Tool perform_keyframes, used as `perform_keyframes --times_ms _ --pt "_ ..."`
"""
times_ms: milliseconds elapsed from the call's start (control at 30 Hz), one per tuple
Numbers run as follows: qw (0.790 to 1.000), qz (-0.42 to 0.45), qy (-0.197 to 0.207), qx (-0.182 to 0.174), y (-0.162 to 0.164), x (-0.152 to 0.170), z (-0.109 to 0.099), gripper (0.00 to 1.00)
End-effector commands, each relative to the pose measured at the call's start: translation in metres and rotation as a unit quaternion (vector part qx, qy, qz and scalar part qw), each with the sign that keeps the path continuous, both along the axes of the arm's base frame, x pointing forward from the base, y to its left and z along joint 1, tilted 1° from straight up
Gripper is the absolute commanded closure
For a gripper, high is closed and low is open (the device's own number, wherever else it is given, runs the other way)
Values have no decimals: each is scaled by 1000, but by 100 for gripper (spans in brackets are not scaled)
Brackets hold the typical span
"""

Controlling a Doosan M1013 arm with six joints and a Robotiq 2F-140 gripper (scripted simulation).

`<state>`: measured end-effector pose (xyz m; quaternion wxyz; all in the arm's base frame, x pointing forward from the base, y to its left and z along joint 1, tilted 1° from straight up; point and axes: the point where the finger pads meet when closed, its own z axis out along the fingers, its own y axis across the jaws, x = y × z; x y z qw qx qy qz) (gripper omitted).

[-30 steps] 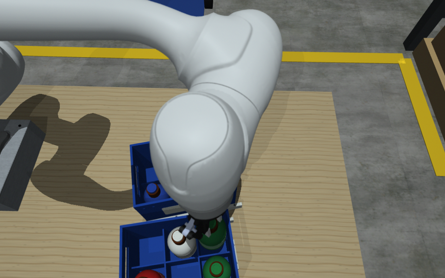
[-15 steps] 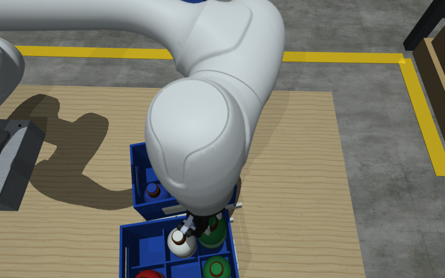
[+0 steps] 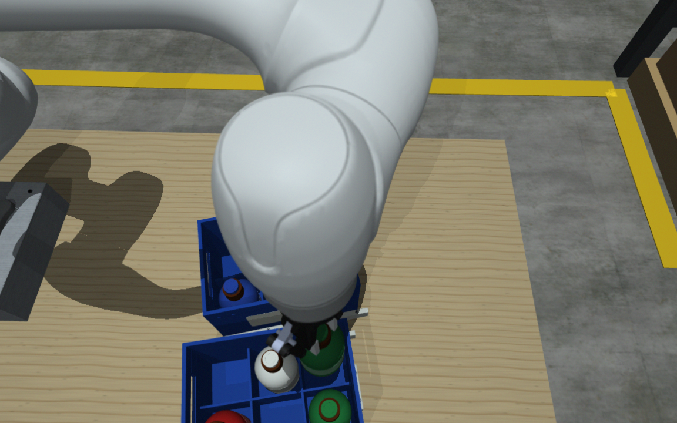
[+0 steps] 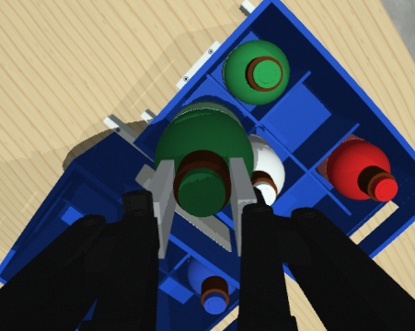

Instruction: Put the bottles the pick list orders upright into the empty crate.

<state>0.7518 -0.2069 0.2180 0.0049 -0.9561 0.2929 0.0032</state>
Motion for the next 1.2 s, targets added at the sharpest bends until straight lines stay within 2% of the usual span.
perform_keyframes --times_ms 0,567,1167 --pt "1000 0 0 0 0 0 4 100" --pt "1000 0 0 0 0 0 29 100" --pt "1000 0 0 0 15 -10 30 100"
